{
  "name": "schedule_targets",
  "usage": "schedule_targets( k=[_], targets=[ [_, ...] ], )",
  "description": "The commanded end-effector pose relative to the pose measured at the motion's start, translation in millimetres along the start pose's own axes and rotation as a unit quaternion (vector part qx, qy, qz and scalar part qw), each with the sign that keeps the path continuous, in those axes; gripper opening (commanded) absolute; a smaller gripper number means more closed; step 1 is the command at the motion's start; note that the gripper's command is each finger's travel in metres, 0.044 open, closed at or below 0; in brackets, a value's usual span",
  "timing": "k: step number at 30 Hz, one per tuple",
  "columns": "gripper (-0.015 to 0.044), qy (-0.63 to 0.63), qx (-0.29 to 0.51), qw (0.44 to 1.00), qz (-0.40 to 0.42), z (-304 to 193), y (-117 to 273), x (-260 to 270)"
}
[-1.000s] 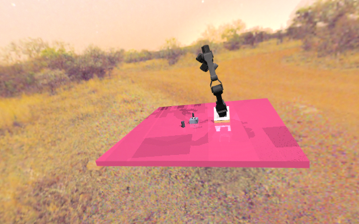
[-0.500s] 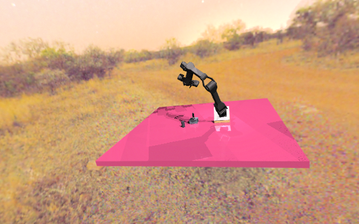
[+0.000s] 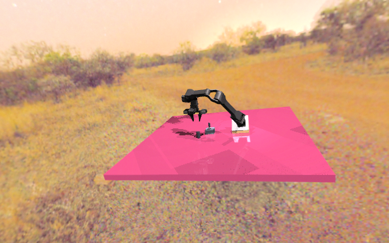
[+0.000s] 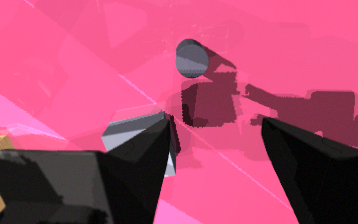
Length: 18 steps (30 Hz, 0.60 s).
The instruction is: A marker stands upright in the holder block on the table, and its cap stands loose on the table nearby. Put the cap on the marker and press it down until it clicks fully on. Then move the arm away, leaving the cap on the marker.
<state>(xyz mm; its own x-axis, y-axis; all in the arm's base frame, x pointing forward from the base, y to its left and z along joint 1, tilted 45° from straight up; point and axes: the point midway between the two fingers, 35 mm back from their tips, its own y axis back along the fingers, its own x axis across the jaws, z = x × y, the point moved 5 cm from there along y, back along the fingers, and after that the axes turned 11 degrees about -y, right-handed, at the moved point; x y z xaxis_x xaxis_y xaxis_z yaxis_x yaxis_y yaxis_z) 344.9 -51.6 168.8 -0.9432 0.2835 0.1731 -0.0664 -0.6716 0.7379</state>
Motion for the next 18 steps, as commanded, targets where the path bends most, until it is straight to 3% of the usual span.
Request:
schedule_targets(
  k=[1, 6, 10, 18],
  targets=[
    [0.0251, -0.014, -0.014, 0.999, 0.03, 10.6, -16.3, 4.5],
    [0.0251, -0.014, -0.014, 0.999, 0.03, 10.7, -18.3, 4.6],
    [0.0251, -0.014, -0.015, 0.999, 0.03, 12.5, -49.2, 7.0],
    [0.0251, -0.013, -0.015, 0.999, 0.03, 14.4, -64.7, 9.1]
  ],
)
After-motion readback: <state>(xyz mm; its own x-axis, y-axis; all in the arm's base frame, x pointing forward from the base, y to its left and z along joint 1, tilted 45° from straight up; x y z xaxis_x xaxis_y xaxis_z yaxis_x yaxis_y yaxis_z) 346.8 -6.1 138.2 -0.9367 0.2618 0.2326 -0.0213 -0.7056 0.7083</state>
